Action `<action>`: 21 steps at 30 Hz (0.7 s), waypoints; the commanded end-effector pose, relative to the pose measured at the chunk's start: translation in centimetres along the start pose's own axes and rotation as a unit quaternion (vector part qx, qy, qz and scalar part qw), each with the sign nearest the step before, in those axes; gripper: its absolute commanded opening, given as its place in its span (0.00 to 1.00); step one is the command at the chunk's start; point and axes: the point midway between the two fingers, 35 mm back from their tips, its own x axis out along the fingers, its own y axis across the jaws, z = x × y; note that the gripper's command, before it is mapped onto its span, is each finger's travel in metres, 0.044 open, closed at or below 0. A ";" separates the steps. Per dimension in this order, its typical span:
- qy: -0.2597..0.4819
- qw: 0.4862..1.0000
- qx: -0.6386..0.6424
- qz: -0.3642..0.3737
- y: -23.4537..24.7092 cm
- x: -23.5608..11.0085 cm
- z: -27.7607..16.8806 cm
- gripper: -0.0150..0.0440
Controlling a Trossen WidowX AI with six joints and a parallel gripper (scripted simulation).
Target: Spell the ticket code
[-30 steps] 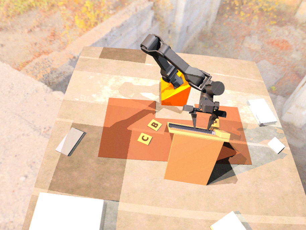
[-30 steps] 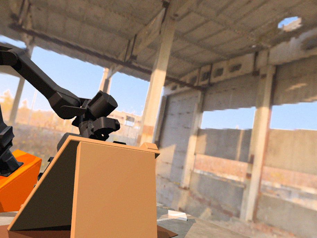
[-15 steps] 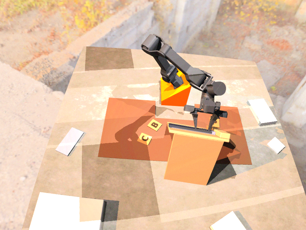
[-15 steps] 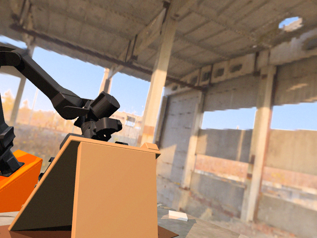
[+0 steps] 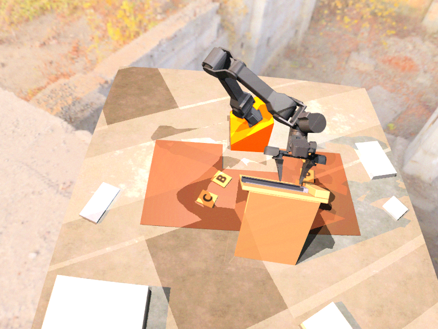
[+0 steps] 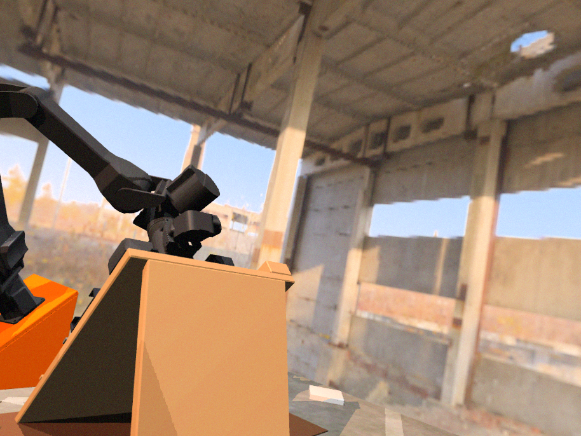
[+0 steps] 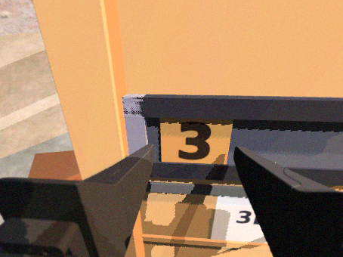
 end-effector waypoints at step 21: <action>-0.002 1.000 0.004 -0.002 0.1 -1.6 -0.3 0.75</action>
